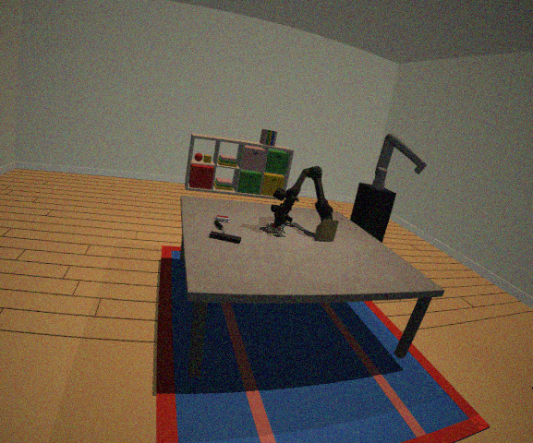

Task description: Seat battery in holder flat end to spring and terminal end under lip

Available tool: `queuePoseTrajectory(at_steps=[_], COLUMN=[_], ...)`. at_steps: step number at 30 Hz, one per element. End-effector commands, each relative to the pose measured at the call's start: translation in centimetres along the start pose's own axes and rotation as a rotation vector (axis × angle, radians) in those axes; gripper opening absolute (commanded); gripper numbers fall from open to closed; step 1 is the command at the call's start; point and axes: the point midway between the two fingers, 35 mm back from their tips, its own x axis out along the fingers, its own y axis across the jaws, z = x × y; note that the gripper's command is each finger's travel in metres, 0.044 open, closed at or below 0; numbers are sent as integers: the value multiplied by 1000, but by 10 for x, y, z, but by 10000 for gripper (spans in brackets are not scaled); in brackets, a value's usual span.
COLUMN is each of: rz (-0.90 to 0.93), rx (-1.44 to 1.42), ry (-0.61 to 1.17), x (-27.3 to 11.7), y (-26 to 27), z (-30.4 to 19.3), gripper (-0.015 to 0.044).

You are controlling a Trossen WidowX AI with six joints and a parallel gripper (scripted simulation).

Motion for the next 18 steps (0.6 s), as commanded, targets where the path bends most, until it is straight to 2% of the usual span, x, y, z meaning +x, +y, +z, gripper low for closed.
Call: queuePoseTrajectory(at_steps=[1, 18], rz=[7, 18], rx=[-6, 4], ry=[44, 138], x=[3, 7], y=[3, 3], z=[-4, -3], gripper=[72, 72])
